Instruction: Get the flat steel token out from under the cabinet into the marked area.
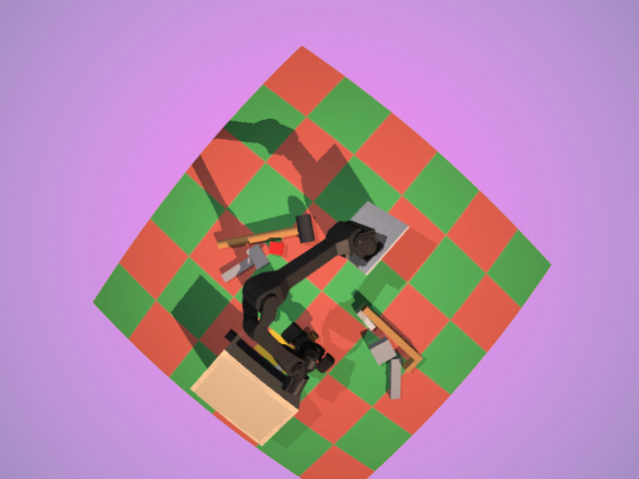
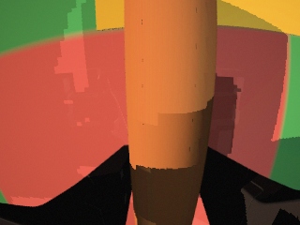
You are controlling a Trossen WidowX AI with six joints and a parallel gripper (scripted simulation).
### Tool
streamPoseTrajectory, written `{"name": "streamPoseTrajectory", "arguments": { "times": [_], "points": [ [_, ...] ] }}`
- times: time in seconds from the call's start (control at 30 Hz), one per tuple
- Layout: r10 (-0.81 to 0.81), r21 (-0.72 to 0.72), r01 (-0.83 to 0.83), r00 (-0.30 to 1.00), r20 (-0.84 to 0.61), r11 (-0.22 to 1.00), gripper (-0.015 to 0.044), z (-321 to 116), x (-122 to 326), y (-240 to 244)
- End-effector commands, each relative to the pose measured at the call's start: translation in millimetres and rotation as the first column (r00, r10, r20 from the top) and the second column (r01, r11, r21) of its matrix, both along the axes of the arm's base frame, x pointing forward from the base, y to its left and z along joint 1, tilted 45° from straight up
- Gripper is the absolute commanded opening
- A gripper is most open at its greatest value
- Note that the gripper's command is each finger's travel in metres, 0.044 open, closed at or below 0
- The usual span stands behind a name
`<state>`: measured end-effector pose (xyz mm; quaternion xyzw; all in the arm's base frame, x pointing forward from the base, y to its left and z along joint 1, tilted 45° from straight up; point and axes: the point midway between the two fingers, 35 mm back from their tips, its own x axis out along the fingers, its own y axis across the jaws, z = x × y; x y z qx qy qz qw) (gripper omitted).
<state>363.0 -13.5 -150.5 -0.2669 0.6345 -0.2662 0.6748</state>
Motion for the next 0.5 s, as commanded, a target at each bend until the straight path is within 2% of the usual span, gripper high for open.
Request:
{"name": "streamPoseTrajectory", "arguments": {
  "times": [0.0, 0.47],
  "points": [
    [-0.002, -0.003, 0.002, 1.0, -0.004, 1.0, 0.0, -1.2, -8.0, -0.8],
    [-0.002, -0.002, 0.002, 1.0, -0.005, 1.0, 0.0, -2.4, -22.6, -1.0]
  ]
}}
